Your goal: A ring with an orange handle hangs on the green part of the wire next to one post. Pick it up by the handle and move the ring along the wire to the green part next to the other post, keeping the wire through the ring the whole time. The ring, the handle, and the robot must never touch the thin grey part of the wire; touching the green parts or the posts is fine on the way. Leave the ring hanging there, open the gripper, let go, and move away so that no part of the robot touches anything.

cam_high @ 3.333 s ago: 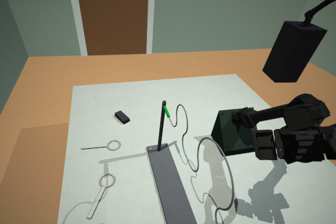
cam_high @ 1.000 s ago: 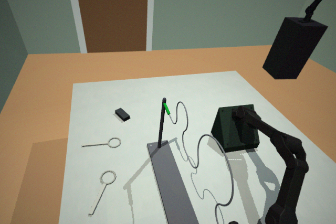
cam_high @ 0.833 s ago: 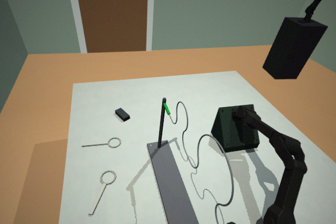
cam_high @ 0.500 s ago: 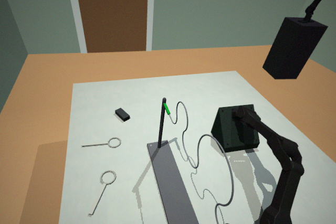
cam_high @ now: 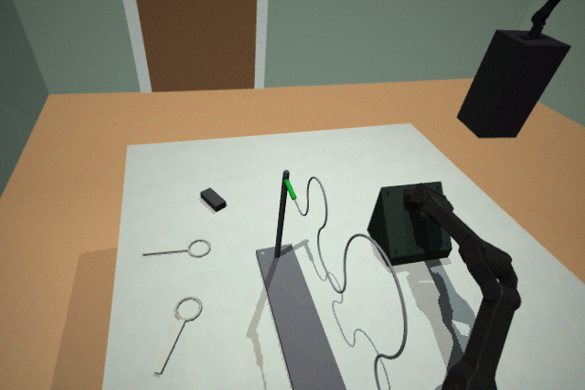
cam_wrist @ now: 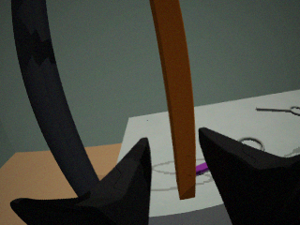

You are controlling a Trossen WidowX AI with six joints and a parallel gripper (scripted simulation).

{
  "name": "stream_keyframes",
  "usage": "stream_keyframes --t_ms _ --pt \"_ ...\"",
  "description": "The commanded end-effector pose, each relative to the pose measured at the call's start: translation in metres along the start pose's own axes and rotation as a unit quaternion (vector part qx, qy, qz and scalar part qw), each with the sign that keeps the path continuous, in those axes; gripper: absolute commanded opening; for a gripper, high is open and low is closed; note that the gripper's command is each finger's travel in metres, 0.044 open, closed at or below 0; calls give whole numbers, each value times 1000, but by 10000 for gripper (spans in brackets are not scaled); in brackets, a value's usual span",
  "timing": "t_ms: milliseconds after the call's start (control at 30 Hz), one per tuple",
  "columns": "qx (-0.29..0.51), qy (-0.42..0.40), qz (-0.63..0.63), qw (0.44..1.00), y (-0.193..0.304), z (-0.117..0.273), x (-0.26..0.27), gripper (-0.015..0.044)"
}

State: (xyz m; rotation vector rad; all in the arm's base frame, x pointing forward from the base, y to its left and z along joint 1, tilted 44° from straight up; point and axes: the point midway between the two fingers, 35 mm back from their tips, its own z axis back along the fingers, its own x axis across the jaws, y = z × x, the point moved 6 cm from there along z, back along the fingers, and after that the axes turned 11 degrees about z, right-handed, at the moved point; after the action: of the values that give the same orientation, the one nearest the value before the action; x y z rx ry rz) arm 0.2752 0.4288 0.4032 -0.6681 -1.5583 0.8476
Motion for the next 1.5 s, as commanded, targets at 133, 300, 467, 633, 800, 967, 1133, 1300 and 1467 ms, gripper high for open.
stream_keyframes --t_ms 133,300,467,633,800,967,1133,1300,1467 --pt "-1 1 -3 1000 -1 -8 -1 160" --pt "-1 1 -3 1000 -1 -8 -1 160" --pt "-1 1 -3 1000 -1 -8 -1 160" --pt "-1 1 -3 1000 -1 -8 -1 160" --pt "-1 1 -3 1000 -1 -8 -1 160" --pt "-2 1 -1 1000 -1 -8 -1 81" --pt "-2 1 -1 1000 -1 -8 -1 -50" --pt "-2 1 -1 1000 -1 -8 -1 -150" --pt "-2 1 -1 1000 -1 -8 -1 -150"
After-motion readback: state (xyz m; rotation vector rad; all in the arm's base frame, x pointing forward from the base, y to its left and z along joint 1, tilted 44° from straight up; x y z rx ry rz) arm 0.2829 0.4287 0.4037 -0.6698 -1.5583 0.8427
